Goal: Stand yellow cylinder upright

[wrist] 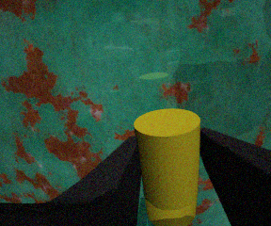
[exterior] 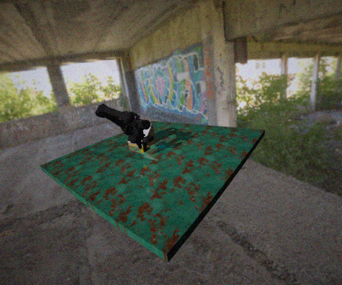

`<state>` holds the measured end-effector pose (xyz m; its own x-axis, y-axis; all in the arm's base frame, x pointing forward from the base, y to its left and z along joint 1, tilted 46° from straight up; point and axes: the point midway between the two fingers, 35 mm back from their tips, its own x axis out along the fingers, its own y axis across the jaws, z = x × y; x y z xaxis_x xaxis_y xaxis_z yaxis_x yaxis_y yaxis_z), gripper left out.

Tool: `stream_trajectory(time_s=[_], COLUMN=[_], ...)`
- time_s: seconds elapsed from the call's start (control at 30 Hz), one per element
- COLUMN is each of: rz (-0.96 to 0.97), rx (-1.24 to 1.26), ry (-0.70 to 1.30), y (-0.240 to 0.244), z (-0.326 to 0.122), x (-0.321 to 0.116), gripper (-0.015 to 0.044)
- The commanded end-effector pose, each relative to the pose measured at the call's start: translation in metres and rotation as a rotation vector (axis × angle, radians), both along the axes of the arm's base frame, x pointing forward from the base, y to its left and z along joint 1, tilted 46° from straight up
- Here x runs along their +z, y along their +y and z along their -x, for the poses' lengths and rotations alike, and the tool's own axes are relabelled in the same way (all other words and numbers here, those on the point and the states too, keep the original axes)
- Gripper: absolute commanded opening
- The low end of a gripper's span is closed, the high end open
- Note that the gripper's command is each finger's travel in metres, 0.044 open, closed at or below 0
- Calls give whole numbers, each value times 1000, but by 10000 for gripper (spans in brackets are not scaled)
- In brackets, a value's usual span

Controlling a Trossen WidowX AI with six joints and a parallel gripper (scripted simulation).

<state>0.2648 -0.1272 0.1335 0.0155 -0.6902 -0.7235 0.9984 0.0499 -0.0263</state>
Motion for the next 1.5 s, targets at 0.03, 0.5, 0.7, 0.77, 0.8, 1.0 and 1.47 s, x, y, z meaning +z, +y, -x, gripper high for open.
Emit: stream_trajectory(time_s=[0.03, 0.5, 0.7, 0.77, 0.8, 1.0, 1.47], rz=[4, 9, 12, 13, 14, 17, 29], rx=[-7, -20, -25, -27, -28, -33, -43], ry=[-4, -2, -2, -2, -2, -1, -2], y=[4, 16, 21, 22, 23, 27, 38], z=[0, 1, 2, 3, 3, 4, 8], x=[6, 19, 24, 26, 27, 33, 48], gripper=[105, 105, 105, 105, 105, 105, 105])
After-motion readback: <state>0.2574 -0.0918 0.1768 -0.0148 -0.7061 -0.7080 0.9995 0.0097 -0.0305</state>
